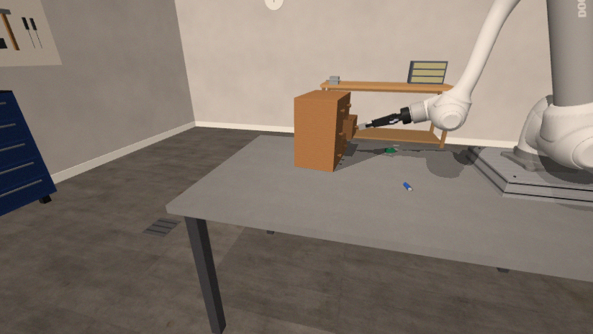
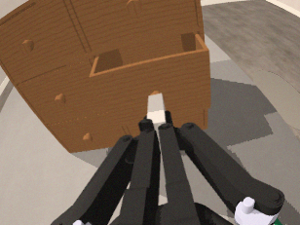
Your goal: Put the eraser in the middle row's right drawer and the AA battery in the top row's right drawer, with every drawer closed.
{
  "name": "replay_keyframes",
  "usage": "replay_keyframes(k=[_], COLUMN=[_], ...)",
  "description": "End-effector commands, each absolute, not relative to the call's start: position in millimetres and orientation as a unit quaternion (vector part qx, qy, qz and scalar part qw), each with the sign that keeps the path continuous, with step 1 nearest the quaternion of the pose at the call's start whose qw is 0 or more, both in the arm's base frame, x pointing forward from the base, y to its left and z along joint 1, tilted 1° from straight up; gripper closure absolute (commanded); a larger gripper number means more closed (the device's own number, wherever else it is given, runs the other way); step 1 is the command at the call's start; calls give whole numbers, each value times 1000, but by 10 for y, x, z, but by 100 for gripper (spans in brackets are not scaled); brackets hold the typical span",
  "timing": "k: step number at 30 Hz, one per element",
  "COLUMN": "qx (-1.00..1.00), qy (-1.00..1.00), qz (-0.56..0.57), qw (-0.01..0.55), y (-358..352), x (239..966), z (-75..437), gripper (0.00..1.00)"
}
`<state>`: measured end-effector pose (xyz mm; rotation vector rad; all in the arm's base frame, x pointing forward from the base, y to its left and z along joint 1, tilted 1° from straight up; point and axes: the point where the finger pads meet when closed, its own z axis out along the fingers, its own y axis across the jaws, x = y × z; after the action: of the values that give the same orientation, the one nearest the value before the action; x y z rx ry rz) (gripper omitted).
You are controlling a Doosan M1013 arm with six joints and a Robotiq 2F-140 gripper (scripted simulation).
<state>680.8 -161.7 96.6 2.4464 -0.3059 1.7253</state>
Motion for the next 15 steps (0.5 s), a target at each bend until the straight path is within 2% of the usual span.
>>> replay_keyframes(k=[1, 15], qx=[811, 811], qy=[-102, -102], qz=[572, 572], qw=[66, 66], y=[-1637, -1682], x=[6886, 7068], z=[967, 968], gripper=[100, 100])
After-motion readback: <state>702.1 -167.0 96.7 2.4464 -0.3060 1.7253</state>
